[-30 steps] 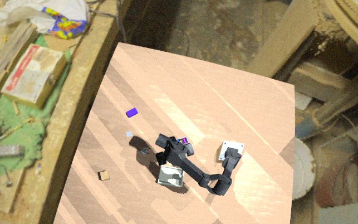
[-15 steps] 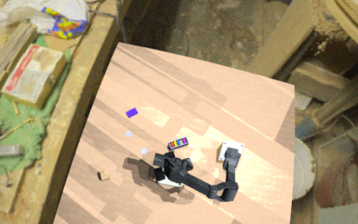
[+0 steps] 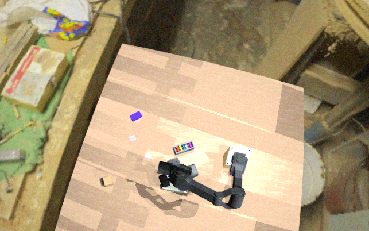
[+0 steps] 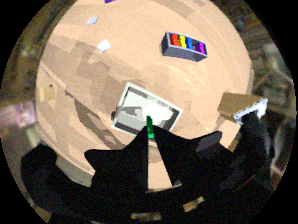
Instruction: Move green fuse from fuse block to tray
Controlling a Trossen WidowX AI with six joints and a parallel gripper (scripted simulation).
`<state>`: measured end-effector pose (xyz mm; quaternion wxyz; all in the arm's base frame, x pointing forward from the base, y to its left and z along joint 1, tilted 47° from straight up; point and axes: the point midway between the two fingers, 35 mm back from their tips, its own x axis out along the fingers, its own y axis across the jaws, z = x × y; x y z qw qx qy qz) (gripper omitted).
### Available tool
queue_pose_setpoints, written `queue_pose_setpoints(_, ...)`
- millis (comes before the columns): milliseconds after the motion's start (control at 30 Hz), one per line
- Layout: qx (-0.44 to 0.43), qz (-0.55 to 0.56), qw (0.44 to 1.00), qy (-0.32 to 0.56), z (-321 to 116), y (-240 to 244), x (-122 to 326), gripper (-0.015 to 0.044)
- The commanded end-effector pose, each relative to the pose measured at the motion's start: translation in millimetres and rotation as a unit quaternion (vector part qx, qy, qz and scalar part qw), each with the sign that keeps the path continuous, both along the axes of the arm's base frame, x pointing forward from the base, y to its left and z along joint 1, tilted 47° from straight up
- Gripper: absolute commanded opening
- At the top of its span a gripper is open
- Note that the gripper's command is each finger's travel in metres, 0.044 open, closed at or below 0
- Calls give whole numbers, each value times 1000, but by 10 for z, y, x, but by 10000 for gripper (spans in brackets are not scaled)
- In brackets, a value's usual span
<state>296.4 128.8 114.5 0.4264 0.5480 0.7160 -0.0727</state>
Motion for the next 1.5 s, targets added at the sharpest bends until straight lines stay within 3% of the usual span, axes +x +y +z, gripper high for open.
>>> queue_pose_setpoints(0, 2, -1, 1000, 2, -37, 51, -9, 0)
queue_pose_setpoints(267, 3, 0, 1000, 2, -105, 127, -19, 0)
queue_pose_setpoints(700, 1, 0, 1000, 1, -71, 80, -11, 330)
queue_pose_setpoints(833, 2, 0, 1000, 3, 166, -165, -2, 330)
queue_pose_setpoints(1467, 0, -2, 1000, 3, 160, -163, 0, 330)
